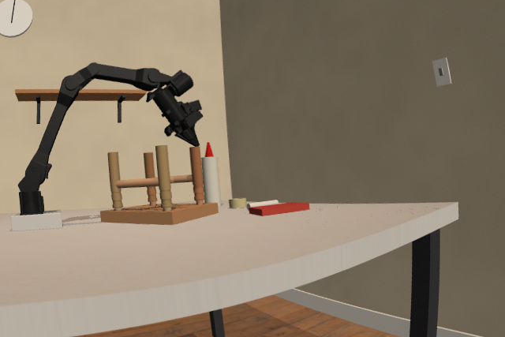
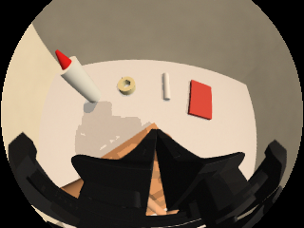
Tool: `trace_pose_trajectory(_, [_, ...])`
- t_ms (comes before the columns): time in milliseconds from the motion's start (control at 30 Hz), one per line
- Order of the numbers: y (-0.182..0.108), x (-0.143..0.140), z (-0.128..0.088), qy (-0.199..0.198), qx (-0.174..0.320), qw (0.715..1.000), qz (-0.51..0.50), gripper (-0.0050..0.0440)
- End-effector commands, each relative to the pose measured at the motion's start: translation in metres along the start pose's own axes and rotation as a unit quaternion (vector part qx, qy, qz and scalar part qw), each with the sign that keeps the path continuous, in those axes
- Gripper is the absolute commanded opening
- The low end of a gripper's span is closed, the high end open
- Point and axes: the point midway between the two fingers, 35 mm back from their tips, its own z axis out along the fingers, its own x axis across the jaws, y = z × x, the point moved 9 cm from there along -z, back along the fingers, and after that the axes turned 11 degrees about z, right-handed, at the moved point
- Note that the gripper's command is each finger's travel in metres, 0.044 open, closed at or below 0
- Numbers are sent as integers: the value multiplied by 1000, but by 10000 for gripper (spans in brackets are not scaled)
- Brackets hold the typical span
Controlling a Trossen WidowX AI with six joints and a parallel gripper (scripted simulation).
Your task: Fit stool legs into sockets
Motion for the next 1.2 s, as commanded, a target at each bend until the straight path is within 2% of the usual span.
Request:
trace_pose_trajectory(0, [-19,-8,23,-17,51,999,3,0])
trace_pose_trajectory(567, [-19,-8,23,-17,50,999,3,0])
trace_pose_trajectory(1167, [-5,-5,4,-15,37,999,3,0])
